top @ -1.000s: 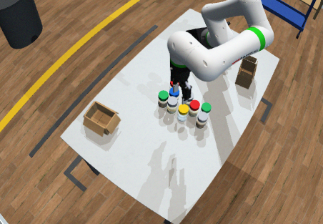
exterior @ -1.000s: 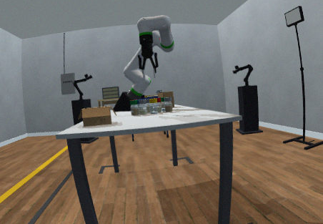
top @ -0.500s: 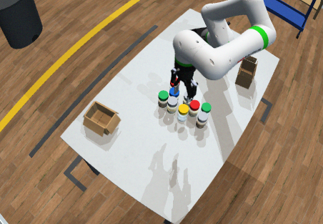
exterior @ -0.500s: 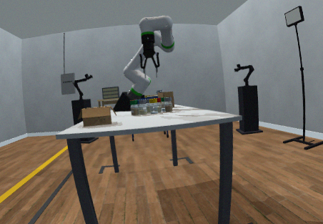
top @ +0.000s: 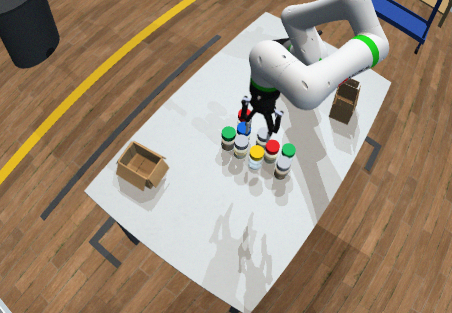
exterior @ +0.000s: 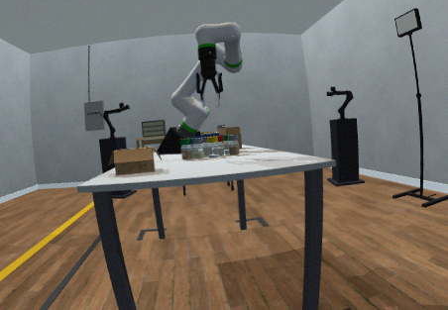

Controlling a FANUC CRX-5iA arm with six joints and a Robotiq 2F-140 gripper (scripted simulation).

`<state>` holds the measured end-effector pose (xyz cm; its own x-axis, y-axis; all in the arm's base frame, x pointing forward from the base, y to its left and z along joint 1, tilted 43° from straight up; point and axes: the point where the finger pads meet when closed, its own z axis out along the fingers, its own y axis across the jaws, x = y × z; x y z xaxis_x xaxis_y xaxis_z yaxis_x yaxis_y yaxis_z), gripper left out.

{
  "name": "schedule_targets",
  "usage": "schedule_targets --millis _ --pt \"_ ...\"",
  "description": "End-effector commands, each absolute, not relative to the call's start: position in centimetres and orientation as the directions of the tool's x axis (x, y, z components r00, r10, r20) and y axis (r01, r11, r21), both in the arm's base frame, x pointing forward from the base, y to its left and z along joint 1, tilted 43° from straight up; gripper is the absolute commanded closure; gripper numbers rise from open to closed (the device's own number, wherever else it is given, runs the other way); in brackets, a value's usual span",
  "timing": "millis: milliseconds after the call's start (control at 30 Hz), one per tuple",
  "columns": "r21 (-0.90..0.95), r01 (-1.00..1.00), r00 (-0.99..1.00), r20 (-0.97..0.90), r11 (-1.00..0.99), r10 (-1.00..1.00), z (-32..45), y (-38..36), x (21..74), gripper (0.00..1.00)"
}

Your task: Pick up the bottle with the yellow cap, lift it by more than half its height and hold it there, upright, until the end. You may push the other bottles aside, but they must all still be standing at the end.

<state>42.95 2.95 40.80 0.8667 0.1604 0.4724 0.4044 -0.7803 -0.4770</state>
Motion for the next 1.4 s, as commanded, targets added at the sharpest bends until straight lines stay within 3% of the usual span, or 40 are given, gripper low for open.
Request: schedule_targets --millis 0,1367 --pt "-0.426 0.484 0.82 0.525 -0.764 0.227 41.1 3.0 42.7 0.49" --pt "-0.424 0.487 0.817 0.531 -0.764 0.225 32.1 10.8 46.6 0.49"
